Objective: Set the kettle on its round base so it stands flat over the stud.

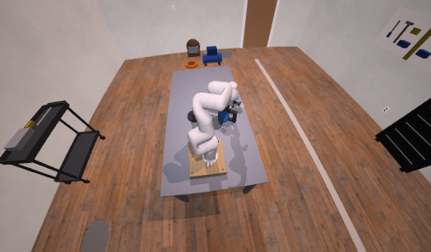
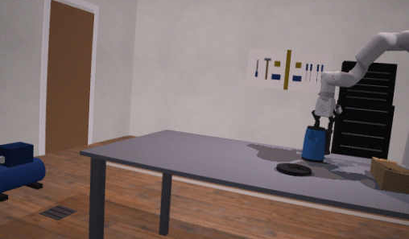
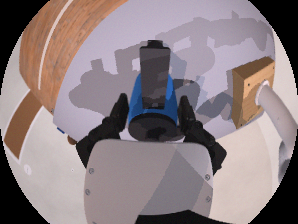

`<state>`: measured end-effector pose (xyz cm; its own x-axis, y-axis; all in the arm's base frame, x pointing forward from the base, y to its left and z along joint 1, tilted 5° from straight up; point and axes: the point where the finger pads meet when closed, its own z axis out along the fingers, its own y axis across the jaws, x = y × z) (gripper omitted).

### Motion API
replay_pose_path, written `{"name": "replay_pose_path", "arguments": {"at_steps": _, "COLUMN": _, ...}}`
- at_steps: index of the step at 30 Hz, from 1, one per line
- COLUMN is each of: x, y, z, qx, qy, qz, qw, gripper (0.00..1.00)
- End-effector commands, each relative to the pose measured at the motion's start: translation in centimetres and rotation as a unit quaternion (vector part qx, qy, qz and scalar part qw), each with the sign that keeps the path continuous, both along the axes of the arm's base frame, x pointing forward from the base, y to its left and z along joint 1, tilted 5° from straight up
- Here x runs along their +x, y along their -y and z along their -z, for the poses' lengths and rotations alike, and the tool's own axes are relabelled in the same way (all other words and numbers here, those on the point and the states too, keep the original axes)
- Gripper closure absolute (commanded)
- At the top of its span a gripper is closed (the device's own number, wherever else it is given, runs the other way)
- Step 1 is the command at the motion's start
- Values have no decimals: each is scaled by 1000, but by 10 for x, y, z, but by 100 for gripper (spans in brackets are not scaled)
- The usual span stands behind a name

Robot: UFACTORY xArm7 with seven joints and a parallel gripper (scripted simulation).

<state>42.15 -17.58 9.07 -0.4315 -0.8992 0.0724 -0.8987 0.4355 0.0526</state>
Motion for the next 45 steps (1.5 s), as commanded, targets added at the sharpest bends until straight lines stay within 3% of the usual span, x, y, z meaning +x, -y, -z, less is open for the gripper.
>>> {"name": "replay_pose_path", "arguments": {"at_steps": 1, "x": 1, "y": 0, "z": -1, "qx": 0, "qy": 2, "qz": 0, "qw": 1000, "gripper": 19}}
{"name": "replay_pose_path", "arguments": {"at_steps": 23, "x": 1, "y": 0, "z": 0, "qx": 0, "qy": 2, "qz": 0, "qw": 1000, "gripper": 19}}
{"name": "replay_pose_path", "arguments": {"at_steps": 45, "x": -1, "y": 2, "z": 31, "qx": 0, "qy": 2, "qz": 0, "qw": 1000, "gripper": 19}}
